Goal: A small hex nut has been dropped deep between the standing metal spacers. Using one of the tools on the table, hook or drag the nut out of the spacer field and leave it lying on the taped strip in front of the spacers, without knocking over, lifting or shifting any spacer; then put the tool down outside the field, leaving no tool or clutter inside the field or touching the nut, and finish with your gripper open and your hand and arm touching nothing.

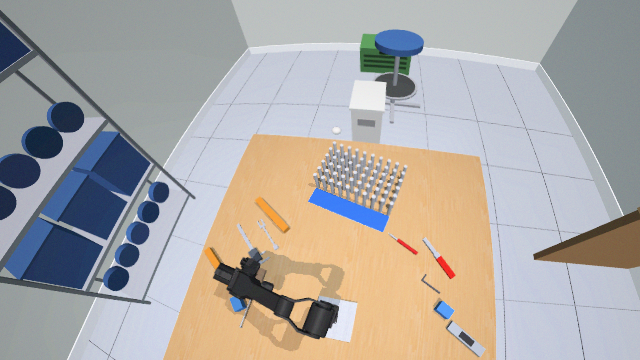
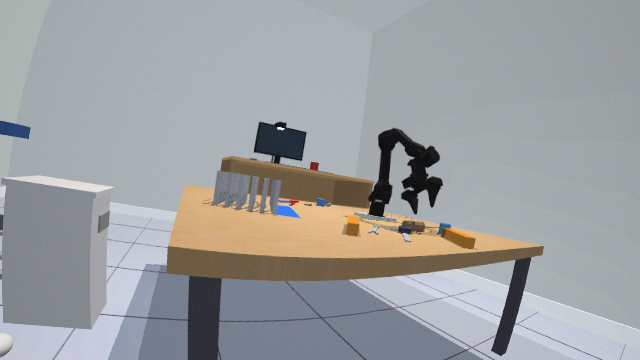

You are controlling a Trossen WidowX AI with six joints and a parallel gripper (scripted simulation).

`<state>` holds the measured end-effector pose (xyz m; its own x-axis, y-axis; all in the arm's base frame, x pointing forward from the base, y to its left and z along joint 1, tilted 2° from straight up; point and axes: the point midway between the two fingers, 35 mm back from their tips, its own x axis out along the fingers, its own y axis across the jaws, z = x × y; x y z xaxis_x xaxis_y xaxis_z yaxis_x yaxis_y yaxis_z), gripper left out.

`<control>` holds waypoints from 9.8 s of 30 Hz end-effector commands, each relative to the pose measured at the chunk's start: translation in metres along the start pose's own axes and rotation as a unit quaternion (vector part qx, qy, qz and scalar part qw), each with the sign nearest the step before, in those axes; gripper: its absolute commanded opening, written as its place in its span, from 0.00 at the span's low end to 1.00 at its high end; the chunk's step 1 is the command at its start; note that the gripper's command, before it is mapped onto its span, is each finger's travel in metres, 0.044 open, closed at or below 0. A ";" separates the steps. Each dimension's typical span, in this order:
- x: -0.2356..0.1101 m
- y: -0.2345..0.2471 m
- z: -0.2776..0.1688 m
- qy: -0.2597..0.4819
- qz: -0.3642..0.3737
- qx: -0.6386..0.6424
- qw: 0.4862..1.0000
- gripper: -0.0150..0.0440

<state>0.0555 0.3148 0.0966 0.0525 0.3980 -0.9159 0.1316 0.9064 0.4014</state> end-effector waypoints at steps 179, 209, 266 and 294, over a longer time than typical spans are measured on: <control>-0.110 -0.017 0.126 0.115 -0.049 -0.451 0.884 0.25; -0.139 -0.083 0.189 0.094 -0.163 -0.790 0.584 0.25; -0.183 -0.198 0.244 0.347 -0.239 -0.907 -0.002 0.25; -0.065 -0.253 0.238 0.347 -0.240 -0.907 -0.002 0.25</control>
<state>0.2581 0.0282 0.0663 0.3806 -0.3672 -0.8487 -0.2924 -0.9185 0.2663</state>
